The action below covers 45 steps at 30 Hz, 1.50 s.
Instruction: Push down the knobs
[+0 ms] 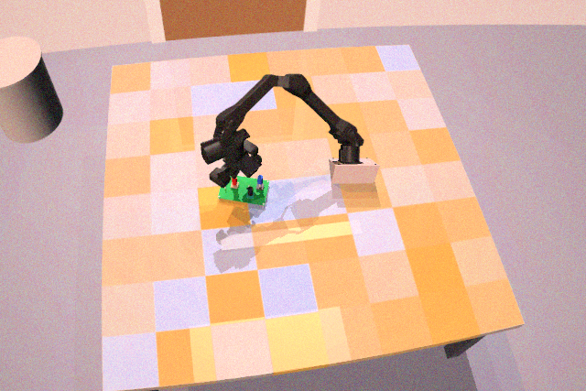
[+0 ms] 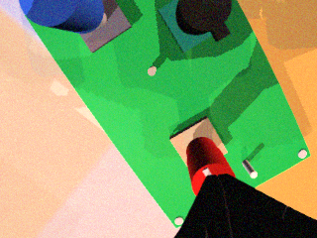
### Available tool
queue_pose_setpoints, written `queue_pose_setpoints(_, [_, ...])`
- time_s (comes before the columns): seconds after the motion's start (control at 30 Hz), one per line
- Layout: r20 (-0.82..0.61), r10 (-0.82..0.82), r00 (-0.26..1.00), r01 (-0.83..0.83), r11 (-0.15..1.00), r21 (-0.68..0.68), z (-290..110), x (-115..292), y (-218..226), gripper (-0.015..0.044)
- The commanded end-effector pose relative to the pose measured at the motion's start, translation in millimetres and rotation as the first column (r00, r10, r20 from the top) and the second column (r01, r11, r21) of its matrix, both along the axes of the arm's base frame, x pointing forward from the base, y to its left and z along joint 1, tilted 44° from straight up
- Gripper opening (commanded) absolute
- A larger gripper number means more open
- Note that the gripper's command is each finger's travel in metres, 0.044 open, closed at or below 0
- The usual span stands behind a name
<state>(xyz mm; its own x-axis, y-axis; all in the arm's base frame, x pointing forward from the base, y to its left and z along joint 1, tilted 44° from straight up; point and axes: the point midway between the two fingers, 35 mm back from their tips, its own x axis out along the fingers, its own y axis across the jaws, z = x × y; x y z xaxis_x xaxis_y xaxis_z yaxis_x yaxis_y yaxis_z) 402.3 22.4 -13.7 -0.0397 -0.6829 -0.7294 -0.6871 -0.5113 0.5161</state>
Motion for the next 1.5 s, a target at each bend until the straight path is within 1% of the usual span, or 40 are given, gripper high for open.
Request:
queue_pose_setpoints(0.0, [-0.009, -0.025, 1.0, 0.025, 1.0, -0.011, -11, 0, -15, 0.0])
queue_pose_setpoints(1.0, [-0.01, -0.025, 1.0, 0.025, 1.0, -0.009, 16, 3, 12, 0.0])
queue_pose_setpoints(1.3, [-0.018, -0.02, 1.0, 0.02, 1.0, -0.013, 13, -1, 10, 0.0236])
queue_pose_setpoints(1.37, [-0.018, -0.02, 1.0, 0.019, 1.0, -0.011, 16, -13, 16, 0.0289])
queue_pose_setpoints(1.47, [-0.018, -0.019, 1.0, 0.019, 1.0, -0.006, 22, -44, 28, 0.0368])
